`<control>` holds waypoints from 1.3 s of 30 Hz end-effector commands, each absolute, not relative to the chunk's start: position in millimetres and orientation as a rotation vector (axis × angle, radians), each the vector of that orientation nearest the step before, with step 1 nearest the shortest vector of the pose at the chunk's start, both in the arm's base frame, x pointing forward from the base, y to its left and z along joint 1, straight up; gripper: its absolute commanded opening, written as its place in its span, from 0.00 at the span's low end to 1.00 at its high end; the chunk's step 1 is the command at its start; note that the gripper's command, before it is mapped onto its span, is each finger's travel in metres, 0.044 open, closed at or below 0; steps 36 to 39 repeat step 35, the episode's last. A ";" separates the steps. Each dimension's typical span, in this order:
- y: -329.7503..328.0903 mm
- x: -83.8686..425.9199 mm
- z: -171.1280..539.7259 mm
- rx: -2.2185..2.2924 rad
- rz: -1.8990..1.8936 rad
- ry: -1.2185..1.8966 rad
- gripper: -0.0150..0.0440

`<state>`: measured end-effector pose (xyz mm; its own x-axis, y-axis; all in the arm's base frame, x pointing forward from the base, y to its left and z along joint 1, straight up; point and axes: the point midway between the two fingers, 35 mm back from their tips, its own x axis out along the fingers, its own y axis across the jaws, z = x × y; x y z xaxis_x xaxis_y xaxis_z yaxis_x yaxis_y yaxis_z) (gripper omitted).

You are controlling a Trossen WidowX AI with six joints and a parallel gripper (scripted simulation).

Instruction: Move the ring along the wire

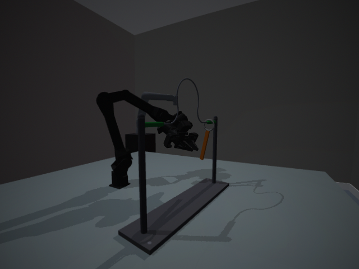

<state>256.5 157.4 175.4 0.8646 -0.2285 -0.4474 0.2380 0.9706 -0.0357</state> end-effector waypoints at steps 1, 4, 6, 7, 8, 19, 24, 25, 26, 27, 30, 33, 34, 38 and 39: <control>157.0 256.5 176.1 0.023 -0.247 0.464 0.53; 162.3 241.0 182.2 0.022 -0.246 0.471 0.66; 165.9 222.4 193.2 0.020 -0.244 0.466 0.75; 166.5 217.5 196.7 0.020 -0.243 0.463 0.79; 166.7 215.9 197.9 0.019 -0.242 0.461 0.84; 166.7 215.9 197.9 0.019 -0.242 0.461 1.00; 166.7 215.9 197.9 0.019 -0.242 0.461 1.00; 166.7 215.9 197.9 0.019 -0.242 0.461 1.00; 166.7 215.9 197.9 0.019 -0.242 0.461 1.00; 166.7 215.9 197.9 0.019 -0.242 0.461 1.00; 166.7 215.9 197.9 0.019 -0.242 0.461 1.00; 166.7 215.9 197.9 0.019 -0.242 0.461 1.00; 166.7 215.9 197.9 0.019 -0.242 0.461 1.00; 166.7 215.9 197.9 0.019 -0.242 0.461 1.00; 166.7 215.9 197.9 0.019 -0.242 0.461 1.00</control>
